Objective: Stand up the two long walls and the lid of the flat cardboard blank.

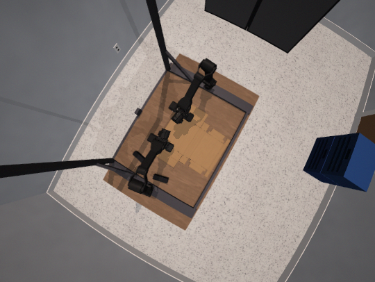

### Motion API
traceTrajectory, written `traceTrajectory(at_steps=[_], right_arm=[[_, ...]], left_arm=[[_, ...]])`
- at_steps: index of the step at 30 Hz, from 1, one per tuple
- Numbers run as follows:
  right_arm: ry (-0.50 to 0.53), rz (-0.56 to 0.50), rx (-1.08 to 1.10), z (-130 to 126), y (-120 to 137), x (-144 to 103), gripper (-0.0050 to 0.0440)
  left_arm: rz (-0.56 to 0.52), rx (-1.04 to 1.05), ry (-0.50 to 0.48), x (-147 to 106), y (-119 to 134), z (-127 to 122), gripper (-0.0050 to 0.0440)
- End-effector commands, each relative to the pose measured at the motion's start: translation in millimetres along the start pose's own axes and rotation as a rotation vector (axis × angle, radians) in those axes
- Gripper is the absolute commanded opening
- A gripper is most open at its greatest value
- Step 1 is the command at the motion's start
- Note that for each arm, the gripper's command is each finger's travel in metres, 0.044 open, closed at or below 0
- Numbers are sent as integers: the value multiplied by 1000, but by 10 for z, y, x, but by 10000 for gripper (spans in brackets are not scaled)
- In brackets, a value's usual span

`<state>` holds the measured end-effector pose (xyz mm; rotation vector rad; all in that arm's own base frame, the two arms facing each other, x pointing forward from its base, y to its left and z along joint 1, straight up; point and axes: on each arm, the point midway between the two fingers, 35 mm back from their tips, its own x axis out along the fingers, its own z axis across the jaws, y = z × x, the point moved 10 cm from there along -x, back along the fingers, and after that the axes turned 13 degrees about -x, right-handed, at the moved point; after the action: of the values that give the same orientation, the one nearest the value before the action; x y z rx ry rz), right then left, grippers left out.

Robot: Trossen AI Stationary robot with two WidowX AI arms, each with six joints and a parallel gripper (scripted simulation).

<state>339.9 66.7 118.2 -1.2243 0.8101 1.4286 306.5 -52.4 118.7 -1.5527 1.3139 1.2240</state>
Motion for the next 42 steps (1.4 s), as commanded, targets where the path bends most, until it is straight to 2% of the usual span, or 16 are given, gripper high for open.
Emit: traceTrajectory(at_steps=[1, 40, 42], right_arm=[[14, 31, 22, -109, 18, 184, 251], [8, 33, 15, -92, 18, 168, 251], [-14, 27, 15, -123, 26, 170, 251]], left_arm=[[11, -22, -15, 134, -44, 80, 251], [9, -15, -14, 114, -44, 68, 251], [17, -15, 8, 116, -53, 99, 251]])
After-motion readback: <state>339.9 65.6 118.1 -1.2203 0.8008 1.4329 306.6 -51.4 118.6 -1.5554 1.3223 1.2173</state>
